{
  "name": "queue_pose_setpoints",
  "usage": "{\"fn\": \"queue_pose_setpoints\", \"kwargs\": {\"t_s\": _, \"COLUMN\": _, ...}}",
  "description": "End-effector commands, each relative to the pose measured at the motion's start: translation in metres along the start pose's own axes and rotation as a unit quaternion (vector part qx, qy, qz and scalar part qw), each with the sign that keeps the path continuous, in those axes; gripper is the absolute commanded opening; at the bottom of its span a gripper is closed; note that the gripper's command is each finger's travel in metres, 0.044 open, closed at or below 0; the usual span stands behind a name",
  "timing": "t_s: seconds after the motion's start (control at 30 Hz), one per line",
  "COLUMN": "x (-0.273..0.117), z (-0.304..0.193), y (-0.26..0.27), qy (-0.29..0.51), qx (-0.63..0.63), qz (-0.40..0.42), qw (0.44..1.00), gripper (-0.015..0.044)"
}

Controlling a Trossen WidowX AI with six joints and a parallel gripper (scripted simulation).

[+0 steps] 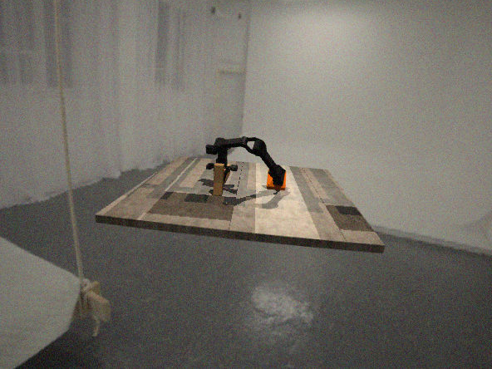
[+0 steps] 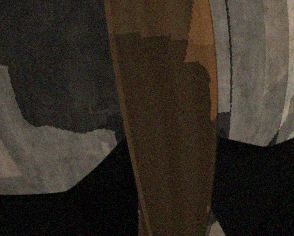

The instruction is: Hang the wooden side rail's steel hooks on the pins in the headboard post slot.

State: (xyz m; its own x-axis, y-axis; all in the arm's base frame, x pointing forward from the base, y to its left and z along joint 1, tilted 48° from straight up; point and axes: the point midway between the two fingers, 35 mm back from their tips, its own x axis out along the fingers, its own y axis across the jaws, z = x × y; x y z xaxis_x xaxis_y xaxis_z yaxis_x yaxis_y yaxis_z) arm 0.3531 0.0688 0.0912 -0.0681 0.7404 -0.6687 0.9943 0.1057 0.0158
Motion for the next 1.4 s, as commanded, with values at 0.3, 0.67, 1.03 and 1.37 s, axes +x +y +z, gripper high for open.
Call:
{"fn": "queue_pose_setpoints", "kwargs": {"t_s": 0.3, "x": -0.0055, "z": -0.0049, "y": 0.0010, "qy": -0.001, "qx": -0.002, "qz": 0.009, "qw": 1.000, "gripper": 0.0000}}
{"fn": "queue_pose_setpoints", "kwargs": {"t_s": 0.67, "x": -0.0056, "z": -0.0061, "y": 0.0014, "qy": -0.001, "qx": -0.002, "qz": 0.009, "qw": 1.000, "gripper": 0.0000}}
{"fn": "queue_pose_setpoints", "kwargs": {"t_s": 1.03, "x": -0.0060, "z": -0.0073, "y": 0.0012, "qy": -0.001, "qx": -0.002, "qz": 0.009, "qw": 1.000, "gripper": 0.0000}}
{"fn": "queue_pose_setpoints", "kwargs": {"t_s": 1.37, "x": -0.0058, "z": -0.0084, "y": 0.0011, "qy": -0.001, "qx": -0.002, "qz": 0.009, "qw": 1.000, "gripper": 0.0000}}
